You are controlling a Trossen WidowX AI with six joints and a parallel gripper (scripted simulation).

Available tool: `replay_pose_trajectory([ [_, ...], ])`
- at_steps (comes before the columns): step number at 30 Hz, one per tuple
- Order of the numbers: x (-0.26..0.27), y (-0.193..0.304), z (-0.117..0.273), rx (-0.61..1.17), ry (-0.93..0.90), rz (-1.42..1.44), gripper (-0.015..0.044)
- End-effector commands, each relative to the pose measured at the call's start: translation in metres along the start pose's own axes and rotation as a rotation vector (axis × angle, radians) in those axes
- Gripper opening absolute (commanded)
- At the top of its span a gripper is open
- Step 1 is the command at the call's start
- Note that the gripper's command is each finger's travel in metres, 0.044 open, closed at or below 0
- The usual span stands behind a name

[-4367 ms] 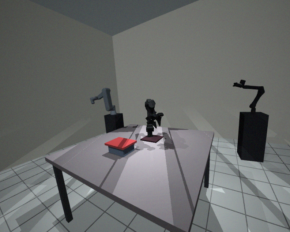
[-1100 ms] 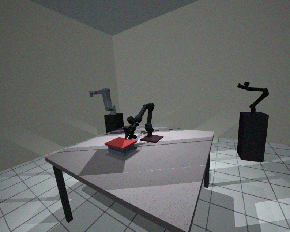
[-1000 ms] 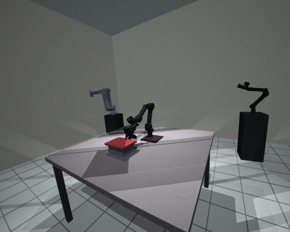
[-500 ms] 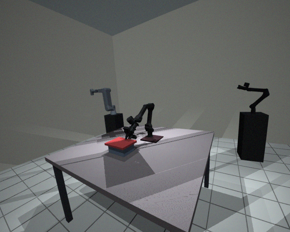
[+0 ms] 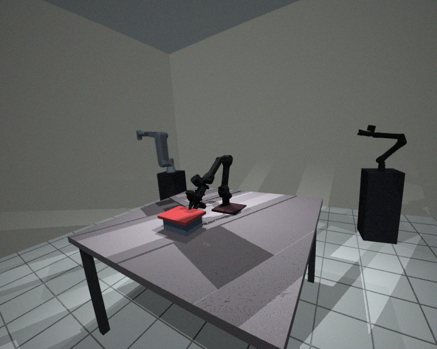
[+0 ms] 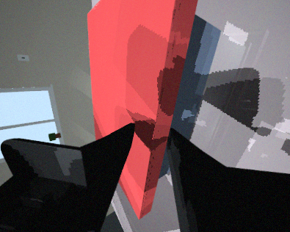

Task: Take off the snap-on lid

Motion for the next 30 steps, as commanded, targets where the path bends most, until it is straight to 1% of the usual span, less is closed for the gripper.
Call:
replay_pose_trajectory([
  [1,0.0019,-0.0002,0.0018,-0.001,-0.002,0.0,0.0],
  [30,0.0057,-0.0006,0.0064,-0.001,-0.002,0.0,0.0],
])
Point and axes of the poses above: the point midway between the two fingers, 35 mm back from their tips, its own z axis back along the fingers, its own x axis across the jaws, y = z × x, the point moved 2 cm from there along z, back along the fingers, and after that the axes turned 8 degrees about z, right-handed, at the moved point
